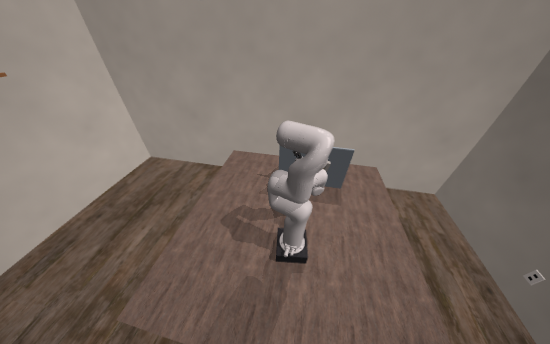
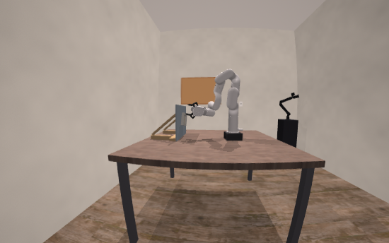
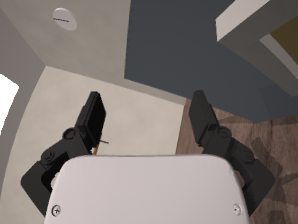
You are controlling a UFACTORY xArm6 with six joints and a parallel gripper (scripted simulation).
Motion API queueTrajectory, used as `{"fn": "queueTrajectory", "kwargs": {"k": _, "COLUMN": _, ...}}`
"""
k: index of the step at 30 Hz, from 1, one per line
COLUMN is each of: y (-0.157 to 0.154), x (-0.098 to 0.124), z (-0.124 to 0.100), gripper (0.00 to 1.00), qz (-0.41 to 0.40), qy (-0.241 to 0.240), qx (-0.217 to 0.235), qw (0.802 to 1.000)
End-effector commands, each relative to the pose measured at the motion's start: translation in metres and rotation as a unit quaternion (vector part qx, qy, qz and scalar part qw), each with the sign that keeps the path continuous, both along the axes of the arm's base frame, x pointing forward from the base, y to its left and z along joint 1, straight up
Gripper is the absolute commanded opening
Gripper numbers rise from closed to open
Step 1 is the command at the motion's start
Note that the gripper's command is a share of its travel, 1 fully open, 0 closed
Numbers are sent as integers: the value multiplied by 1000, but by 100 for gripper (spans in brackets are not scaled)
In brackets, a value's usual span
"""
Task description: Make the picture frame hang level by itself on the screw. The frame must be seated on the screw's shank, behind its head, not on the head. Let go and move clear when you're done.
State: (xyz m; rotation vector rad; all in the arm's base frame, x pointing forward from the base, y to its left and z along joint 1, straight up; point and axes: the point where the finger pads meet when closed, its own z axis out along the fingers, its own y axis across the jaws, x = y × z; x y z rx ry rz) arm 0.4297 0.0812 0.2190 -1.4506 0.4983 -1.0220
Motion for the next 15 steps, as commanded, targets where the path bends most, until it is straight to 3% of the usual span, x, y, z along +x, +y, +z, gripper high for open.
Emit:
{"fn": "queueTrajectory", "kwargs": {"k": 1, "y": -18, "x": 3, "z": -6, "gripper": 100, "qz": -35, "qy": 19, "qx": 30, "qw": 999}}
{"fn": "queueTrajectory", "kwargs": {"k": 5, "y": -53, "x": 4, "z": -20, "gripper": 100, "qz": -102, "qy": 54, "qx": 87, "qw": 989}}
{"fn": "queueTrajectory", "kwargs": {"k": 7, "y": -53, "x": 4, "z": -20, "gripper": 100, "qz": -102, "qy": 54, "qx": 87, "qw": 989}}
{"fn": "queueTrajectory", "kwargs": {"k": 15, "y": -111, "x": -6, "z": -47, "gripper": 100, "qz": -210, "qy": 98, "qx": 176, "qw": 957}}
